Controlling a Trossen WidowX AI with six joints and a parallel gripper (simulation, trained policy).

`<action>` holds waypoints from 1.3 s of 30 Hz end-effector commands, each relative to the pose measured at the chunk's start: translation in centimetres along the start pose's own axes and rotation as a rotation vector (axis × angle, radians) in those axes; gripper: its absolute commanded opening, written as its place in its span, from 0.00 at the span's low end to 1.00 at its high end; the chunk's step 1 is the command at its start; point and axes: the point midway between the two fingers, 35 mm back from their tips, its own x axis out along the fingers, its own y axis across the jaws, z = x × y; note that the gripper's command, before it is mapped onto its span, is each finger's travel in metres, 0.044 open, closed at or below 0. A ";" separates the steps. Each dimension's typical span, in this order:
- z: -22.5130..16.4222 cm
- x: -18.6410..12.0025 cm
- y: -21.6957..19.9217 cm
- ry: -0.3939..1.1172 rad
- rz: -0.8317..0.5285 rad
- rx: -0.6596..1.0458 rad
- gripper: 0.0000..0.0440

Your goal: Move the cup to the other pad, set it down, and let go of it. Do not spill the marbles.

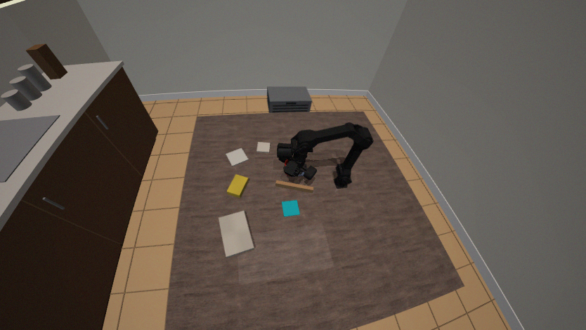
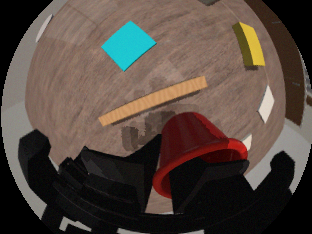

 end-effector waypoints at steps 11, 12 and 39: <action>3.8 -0.8 1.5 -0.053 -0.040 -0.075 0.00; 4.1 -0.8 1.6 -0.056 -0.042 -0.080 0.00; 10.9 0.6 7.4 -0.119 -0.060 -0.214 0.00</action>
